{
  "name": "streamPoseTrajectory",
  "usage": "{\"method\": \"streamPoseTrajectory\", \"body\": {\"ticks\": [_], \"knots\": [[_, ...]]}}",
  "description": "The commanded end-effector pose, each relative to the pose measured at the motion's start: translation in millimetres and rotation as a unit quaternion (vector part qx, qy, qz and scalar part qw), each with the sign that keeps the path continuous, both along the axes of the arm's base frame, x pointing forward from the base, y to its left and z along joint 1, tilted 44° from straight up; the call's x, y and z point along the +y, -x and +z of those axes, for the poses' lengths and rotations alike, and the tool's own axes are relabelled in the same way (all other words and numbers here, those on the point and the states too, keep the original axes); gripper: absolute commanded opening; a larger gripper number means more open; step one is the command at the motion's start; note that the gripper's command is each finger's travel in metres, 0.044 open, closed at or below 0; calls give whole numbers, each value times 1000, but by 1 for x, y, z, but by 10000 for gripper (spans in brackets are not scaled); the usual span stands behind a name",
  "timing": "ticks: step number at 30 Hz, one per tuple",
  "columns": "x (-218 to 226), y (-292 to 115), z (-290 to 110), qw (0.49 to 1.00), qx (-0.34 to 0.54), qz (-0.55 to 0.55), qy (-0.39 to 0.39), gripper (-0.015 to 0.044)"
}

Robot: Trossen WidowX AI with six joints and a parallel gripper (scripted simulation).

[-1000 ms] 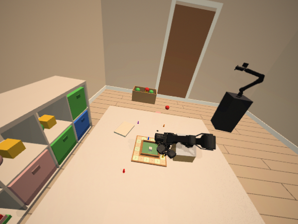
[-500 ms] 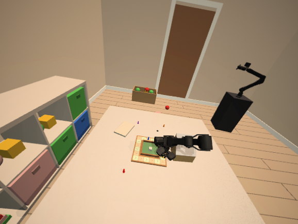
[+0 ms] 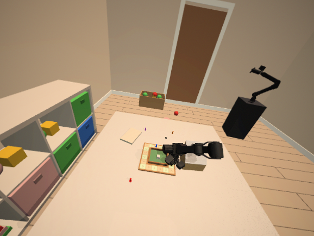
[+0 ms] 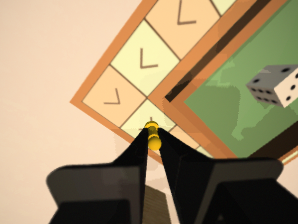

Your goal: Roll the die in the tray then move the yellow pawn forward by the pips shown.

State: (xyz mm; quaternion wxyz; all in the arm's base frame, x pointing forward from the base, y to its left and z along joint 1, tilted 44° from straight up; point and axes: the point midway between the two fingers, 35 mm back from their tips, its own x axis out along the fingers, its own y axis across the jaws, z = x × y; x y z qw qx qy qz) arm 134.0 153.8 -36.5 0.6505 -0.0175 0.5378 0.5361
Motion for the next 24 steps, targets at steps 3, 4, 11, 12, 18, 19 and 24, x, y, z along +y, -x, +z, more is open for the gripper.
{"method": "streamPoseTrajectory", "body": {"ticks": [3,4,11,12,18,19,24], "knots": [[-6,-5,5,1000,1,-3,3,0],[-9,-7,7,1000,0,-3,4,0],[-30,-20,24,1000,-2,-4,12,0],[-33,-21,27,1000,-2,-4,13,0],[-51,-26,47,1000,-1,-4,14,0],[-54,-26,50,1000,-1,-4,14,0],[-69,-27,69,1000,0,-3,10,0]]}}
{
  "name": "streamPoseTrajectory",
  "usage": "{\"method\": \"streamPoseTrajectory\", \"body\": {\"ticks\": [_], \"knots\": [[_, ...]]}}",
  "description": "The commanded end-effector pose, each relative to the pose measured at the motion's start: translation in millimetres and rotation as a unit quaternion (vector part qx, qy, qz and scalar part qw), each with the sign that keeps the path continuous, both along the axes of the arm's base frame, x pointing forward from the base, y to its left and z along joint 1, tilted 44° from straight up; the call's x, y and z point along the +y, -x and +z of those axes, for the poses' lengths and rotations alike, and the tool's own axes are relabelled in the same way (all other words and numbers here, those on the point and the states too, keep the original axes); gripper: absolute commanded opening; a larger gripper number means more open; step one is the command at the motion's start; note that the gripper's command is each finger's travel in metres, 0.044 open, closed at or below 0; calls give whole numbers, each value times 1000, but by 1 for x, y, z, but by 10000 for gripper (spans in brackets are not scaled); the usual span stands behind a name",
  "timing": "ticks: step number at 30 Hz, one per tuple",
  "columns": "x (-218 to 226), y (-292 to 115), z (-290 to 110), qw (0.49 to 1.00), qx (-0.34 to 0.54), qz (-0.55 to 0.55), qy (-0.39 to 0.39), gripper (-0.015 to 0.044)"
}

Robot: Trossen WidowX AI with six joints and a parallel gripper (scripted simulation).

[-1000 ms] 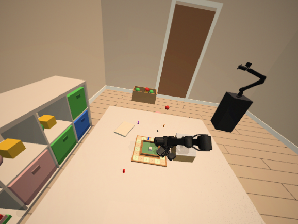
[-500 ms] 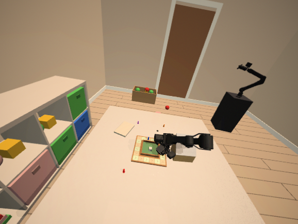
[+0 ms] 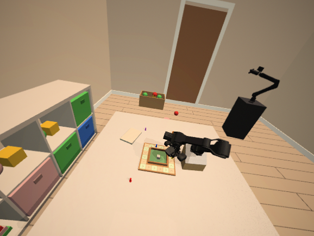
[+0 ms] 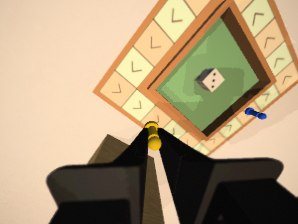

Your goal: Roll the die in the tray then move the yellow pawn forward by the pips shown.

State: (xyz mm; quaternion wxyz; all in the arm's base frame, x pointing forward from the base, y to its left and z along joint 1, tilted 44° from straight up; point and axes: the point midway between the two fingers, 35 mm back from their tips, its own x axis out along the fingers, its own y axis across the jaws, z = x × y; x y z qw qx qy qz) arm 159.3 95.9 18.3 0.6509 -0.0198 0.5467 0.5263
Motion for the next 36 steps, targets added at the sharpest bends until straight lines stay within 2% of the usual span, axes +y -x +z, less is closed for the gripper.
{"method": "streamPoseTrajectory", "body": {"ticks": [1,6,11,24,36], "knots": [[-14,-1,19,1000,-4,3,-3,0],[-26,2,37,1000,-2,4,-9,0],[-27,1,36,1000,5,-4,-8,0],[-43,-10,-5,978,141,-154,26,0],[-55,-11,-39,922,258,-284,52,0]]}}
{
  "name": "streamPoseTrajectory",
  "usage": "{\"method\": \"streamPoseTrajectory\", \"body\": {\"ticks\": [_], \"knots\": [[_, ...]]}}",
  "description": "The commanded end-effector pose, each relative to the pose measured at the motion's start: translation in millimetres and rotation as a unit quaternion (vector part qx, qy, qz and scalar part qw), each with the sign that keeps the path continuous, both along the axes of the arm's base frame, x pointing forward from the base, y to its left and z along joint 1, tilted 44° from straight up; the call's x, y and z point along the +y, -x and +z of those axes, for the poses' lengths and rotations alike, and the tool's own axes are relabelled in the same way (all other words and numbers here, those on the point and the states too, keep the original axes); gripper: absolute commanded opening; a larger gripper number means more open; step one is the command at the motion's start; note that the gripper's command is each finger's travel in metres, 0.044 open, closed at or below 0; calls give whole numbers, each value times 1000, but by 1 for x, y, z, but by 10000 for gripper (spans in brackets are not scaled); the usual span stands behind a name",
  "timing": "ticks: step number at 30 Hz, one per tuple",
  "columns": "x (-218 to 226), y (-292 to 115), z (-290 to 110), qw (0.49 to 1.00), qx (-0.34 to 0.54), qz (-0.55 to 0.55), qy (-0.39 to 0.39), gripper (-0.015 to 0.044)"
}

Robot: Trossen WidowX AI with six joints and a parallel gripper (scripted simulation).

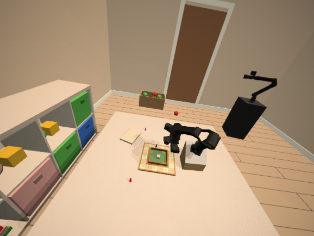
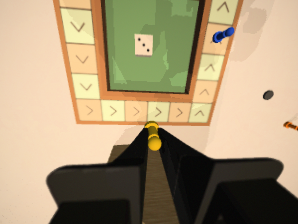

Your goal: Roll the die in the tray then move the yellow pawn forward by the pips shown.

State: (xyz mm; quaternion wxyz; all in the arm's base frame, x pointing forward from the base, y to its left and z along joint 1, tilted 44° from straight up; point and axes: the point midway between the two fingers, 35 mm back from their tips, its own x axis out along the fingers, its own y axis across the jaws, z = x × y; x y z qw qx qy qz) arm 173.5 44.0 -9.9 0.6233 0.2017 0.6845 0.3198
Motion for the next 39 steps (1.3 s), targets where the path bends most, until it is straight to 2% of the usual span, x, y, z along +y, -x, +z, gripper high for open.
{"method": "streamPoseTrajectory", "body": {"ticks": [1,11,22,32,39], "knots": [[-4,3,-14,997,54,-55,12,0],[-13,7,-46,970,166,-175,37,0],[-21,18,-81,908,285,-301,62,0],[-20,19,-85,903,292,-308,64,0],[-4,22,-102,903,292,-308,63,0]]}}
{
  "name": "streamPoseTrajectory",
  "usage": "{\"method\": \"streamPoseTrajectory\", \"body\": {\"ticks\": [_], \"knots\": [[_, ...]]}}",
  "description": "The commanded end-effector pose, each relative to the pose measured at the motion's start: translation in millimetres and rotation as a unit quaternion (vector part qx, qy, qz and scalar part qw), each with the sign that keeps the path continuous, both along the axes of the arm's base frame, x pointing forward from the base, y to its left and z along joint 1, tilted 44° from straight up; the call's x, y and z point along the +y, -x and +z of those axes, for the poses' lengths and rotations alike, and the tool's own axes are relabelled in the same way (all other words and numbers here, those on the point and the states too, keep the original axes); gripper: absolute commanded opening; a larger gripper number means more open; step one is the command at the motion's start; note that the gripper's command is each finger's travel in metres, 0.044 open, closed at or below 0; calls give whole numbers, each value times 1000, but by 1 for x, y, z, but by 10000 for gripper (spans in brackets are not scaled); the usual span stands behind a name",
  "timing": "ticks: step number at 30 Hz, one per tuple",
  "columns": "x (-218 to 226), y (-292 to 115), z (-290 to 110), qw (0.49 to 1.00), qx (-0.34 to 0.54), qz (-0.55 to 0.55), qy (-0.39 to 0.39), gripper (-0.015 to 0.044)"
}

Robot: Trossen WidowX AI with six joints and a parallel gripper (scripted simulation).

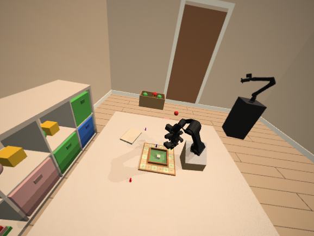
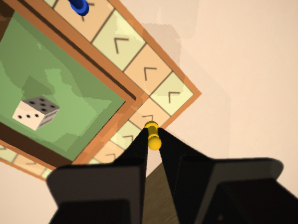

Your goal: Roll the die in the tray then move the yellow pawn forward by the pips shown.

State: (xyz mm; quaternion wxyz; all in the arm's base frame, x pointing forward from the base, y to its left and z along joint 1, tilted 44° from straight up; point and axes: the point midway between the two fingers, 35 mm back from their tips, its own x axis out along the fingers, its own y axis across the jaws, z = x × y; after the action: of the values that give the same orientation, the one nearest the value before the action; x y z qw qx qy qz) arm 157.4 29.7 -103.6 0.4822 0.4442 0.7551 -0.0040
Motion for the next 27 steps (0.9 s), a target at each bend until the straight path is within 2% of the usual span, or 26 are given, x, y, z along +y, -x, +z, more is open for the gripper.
{"method": "streamPoseTrajectory", "body": {"ticks": [1,21,27], "knots": [[14,7,-11,1000,8,-1,-4,0],[29,11,-27,1000,9,-1,-6,0],[24,7,-24,1000,3,1,-3,158]]}}
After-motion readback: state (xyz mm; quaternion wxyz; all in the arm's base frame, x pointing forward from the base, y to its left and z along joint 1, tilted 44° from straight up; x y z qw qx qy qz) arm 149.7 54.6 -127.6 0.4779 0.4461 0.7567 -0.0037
